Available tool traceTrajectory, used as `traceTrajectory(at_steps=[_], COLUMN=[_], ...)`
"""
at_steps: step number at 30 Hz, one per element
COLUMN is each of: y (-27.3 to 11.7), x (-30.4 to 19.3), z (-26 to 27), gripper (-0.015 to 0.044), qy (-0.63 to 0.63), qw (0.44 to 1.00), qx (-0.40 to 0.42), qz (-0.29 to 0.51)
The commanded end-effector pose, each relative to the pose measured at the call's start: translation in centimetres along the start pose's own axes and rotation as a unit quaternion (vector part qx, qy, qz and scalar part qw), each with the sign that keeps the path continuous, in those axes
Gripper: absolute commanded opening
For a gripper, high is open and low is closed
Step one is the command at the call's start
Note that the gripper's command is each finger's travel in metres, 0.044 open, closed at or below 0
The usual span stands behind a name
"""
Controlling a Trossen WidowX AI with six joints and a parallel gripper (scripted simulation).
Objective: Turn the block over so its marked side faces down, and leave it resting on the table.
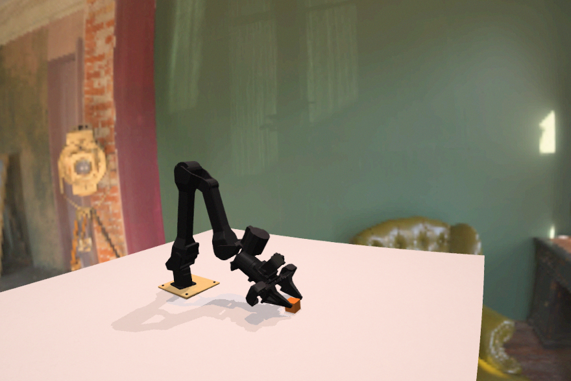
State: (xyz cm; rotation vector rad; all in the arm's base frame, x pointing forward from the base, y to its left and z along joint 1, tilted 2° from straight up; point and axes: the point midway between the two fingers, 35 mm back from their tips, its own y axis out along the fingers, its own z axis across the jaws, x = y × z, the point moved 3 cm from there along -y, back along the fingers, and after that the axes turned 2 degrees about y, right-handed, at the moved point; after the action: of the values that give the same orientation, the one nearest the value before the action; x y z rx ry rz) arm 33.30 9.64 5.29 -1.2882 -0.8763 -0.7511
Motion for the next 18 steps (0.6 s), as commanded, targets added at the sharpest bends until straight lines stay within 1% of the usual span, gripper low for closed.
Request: traceTrajectory(at_steps=[1, 5, 18], y=[-0.01, -0.01, -0.01], x=[0.06, 0.06, 0.06], z=[-0.05, -0.05, -0.05], gripper=[0.0341, 0.0440, 0.0440], qy=[-0.002, -0.002, -0.002], qw=[1.000, 1.000, 1.000], qx=[-0.002, -0.002, -0.002], qz=[-0.002, -0.002, -0.002])
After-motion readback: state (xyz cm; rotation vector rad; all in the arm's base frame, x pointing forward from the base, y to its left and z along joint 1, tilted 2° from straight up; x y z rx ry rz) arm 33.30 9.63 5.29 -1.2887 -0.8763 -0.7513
